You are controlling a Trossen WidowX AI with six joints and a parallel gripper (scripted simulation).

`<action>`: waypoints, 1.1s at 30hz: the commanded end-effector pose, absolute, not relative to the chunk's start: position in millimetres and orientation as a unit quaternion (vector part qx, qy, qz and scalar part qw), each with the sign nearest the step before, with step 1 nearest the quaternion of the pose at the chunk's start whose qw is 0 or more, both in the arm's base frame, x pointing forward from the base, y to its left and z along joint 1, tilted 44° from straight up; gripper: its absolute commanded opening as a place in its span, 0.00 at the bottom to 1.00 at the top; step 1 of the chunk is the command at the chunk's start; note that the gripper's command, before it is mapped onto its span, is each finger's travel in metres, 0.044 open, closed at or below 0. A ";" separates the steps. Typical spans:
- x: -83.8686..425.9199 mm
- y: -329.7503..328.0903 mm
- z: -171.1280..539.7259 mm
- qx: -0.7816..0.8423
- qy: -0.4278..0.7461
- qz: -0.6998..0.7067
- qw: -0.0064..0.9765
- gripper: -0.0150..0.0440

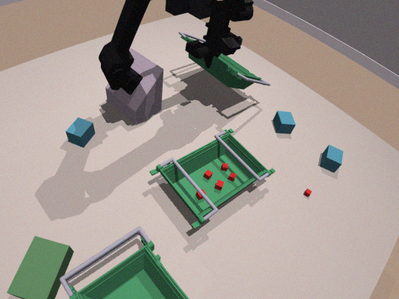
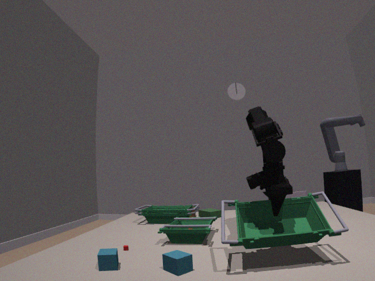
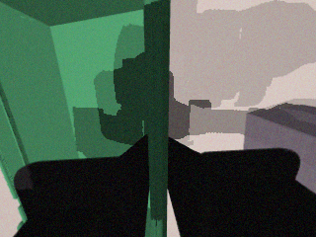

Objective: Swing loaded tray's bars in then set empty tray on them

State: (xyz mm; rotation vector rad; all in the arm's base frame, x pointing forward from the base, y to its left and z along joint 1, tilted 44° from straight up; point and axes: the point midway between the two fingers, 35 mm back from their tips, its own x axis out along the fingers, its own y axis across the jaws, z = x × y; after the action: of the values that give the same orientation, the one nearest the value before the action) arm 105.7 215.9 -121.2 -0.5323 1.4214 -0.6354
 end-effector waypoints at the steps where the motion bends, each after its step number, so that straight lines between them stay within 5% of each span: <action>1: 110.4 236.6 -119.1 -0.225 0.635 -0.277 0.685 0.25; 33: 132.1 313.9 -107.8 -0.223 0.635 -0.276 0.686 0.25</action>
State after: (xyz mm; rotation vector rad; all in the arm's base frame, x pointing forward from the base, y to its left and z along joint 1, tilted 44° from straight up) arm 131.6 306.0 -111.6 -0.5254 1.4212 -0.6310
